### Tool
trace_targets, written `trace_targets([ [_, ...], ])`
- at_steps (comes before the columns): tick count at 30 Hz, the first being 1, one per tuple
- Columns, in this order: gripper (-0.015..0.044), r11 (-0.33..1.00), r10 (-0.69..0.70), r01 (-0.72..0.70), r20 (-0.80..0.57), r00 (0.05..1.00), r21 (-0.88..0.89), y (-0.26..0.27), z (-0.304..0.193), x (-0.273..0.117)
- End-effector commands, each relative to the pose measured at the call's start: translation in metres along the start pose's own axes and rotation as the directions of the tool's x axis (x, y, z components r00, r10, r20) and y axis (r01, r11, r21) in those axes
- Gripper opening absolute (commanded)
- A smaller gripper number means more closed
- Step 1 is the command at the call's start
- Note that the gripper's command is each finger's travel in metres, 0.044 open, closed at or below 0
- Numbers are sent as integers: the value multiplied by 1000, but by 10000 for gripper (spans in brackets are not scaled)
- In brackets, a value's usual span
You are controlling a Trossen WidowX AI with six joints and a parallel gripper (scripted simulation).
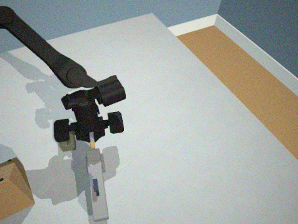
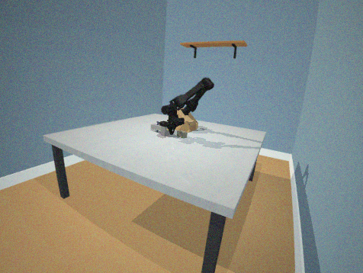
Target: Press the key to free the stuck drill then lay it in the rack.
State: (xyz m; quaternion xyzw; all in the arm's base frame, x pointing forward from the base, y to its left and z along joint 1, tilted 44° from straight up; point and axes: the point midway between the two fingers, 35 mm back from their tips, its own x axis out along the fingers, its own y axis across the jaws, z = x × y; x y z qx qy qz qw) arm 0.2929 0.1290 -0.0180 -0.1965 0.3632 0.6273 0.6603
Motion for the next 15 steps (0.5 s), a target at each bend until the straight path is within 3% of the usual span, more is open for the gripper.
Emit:
trace_targets([
  [1,0,1000,-2,2,4,1000,0,-1,7,-2],
  [9,0,1000,-2,2,5,1000,0,-1,20,-3],
  [15,157,1000,0,0,1,1000,0,0,14,-1],
])
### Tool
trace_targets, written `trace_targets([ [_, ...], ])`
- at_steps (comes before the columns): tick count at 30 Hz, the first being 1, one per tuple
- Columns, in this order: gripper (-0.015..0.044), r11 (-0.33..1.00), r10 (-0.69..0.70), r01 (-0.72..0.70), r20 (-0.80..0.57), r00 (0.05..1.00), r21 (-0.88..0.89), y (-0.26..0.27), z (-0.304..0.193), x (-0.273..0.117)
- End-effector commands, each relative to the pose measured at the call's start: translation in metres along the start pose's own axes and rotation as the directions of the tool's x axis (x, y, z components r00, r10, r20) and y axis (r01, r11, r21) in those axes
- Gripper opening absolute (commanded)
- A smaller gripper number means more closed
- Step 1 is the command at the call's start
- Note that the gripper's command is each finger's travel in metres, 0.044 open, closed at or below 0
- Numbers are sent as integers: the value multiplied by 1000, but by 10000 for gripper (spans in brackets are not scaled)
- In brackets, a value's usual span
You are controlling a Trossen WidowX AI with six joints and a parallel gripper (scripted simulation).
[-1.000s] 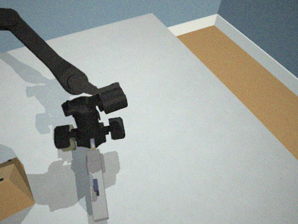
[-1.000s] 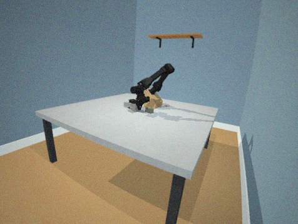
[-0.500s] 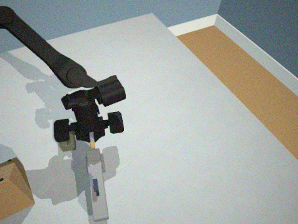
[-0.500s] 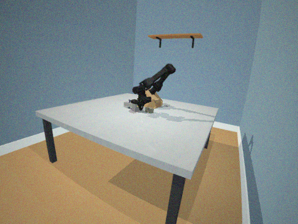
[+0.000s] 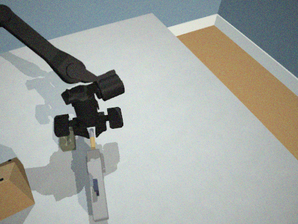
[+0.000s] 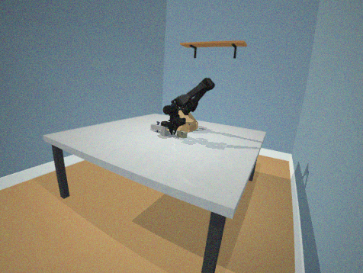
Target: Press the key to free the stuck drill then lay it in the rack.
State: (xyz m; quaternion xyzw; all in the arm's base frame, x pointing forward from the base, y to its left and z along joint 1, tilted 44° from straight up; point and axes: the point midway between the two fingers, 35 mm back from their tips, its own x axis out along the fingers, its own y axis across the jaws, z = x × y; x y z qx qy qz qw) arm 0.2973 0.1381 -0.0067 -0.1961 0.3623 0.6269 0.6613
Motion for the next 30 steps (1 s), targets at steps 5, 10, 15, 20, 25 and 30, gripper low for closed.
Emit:
trace_targets([
  [5,289,1000,2,-2,-1,1000,0,0,-1,1],
  [10,420,1000,0,0,2,1000,0,0,-4,2],
  [15,440,1000,0,0,2,1000,0,-1,-6,2],
  [20,440,1000,0,0,2,1000,0,-1,-8,3],
  [25,440,1000,0,0,2,1000,0,-1,-11,4],
  [30,440,1000,0,0,2,1000,0,-1,-13,5],
])
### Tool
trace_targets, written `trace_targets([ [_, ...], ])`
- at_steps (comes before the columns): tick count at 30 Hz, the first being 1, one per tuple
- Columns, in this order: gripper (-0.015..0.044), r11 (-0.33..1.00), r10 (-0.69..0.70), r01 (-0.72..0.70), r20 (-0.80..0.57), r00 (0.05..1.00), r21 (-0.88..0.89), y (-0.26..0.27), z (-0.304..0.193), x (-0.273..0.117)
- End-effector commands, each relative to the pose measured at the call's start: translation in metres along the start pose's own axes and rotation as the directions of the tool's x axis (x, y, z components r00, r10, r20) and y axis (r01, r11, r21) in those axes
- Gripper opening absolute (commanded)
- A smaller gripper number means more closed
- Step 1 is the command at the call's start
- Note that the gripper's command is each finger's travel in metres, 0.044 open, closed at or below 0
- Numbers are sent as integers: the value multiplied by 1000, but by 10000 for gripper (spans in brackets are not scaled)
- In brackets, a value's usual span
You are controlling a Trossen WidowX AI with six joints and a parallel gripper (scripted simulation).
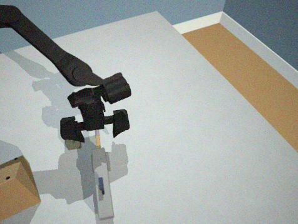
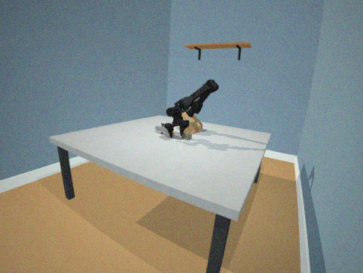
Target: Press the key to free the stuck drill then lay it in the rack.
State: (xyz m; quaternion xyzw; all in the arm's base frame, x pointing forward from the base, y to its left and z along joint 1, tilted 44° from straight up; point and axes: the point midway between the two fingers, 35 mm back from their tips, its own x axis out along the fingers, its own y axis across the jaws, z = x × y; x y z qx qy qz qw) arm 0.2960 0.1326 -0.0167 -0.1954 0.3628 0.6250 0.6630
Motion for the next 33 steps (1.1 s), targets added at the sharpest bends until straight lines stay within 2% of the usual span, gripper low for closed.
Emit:
trace_targets([
  [1,440,1000,3,-3,1,1000,-4,1,-2,2],
  [11,440,1000,3,-3,1,1000,-4,1,-6,4],
  [26,46,1000,0,0,0,1000,0,0,-4,3],
  [33,0,1000,0,0,0,1000,0,0,-4,3],
])
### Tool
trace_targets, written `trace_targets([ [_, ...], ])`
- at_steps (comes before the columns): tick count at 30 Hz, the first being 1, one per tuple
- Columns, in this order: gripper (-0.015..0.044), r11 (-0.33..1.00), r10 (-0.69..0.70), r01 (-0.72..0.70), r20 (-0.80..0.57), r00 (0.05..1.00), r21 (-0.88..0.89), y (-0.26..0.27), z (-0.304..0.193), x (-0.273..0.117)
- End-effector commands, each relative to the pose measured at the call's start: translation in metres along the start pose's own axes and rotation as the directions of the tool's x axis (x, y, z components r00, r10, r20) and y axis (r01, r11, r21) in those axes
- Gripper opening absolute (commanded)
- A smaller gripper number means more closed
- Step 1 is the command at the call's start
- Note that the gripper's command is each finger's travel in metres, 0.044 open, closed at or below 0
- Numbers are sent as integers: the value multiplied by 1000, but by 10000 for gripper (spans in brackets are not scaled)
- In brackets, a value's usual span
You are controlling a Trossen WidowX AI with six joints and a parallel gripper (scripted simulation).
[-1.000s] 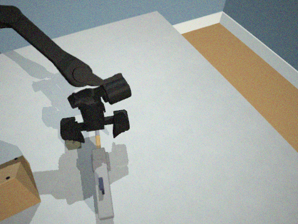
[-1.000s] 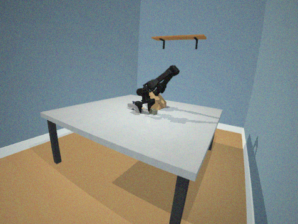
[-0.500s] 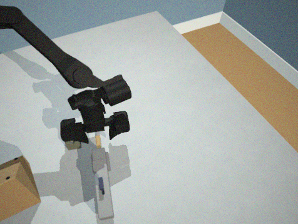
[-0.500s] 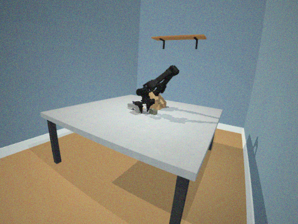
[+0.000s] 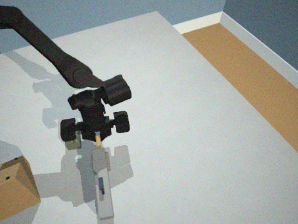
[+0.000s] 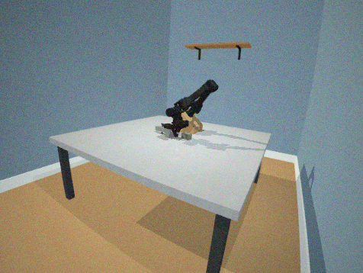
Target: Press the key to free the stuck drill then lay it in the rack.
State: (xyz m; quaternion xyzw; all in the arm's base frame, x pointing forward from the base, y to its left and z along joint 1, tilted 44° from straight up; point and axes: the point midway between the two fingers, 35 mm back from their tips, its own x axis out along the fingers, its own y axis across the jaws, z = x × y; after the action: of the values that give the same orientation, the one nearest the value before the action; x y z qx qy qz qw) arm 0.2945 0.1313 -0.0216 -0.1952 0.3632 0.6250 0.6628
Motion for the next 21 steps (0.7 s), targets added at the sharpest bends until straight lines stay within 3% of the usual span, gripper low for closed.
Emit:
trace_targets([
  [1,0,1000,0,0,0,1000,-1,0,0,0],
  [21,0,1000,3,-3,2,1000,-4,2,10,-3],
])
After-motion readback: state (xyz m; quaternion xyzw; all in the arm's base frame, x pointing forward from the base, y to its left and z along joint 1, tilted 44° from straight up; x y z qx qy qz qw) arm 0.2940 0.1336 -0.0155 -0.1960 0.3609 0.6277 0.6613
